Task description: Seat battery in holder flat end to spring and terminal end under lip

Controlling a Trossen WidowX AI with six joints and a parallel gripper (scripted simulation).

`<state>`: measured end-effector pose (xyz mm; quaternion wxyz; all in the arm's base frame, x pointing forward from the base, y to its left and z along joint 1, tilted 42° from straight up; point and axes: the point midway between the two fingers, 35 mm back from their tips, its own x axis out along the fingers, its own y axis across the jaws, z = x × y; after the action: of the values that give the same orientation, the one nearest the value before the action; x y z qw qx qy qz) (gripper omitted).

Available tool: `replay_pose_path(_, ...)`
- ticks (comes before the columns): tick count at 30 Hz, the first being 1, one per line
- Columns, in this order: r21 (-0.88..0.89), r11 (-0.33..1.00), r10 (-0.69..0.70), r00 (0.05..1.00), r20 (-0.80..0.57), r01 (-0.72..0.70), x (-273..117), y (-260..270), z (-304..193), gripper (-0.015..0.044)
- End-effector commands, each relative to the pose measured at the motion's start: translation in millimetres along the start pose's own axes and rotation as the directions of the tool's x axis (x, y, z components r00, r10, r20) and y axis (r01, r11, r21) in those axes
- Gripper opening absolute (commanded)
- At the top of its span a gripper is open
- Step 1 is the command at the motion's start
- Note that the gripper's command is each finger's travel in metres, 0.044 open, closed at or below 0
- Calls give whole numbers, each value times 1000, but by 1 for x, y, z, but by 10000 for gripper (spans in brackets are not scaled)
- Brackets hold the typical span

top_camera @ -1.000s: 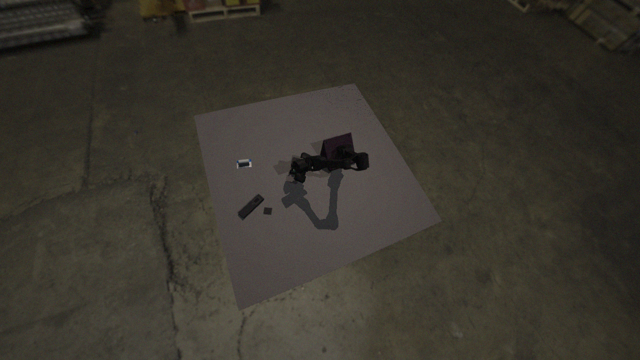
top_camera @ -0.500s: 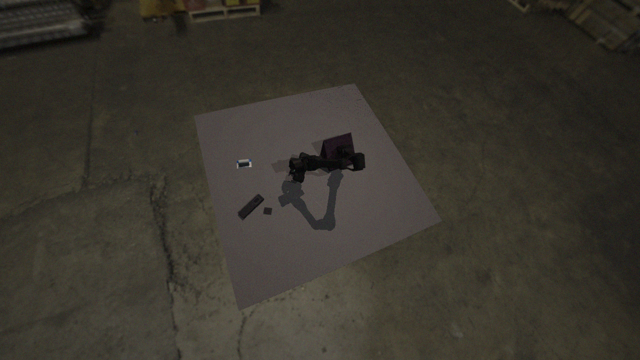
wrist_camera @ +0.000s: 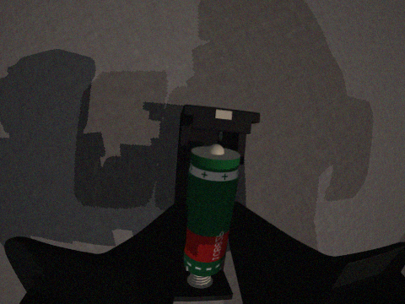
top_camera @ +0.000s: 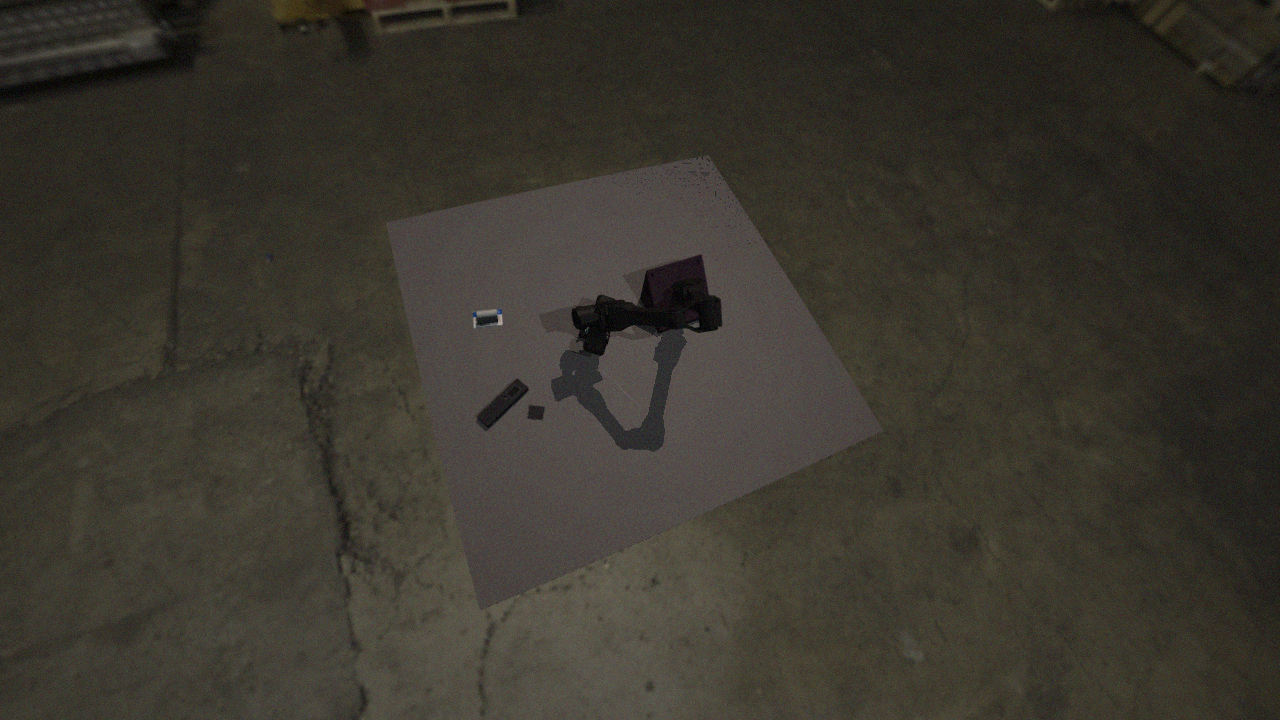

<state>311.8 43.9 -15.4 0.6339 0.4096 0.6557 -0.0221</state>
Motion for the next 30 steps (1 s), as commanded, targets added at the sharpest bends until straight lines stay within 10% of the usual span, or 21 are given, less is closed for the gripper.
replay_pose_path(1,0,1000,-7,999,-42,7,4,-2,-4,66)
replay_pose_path(30,-2,1000,-11,982,-190,11,5,1,2,66)
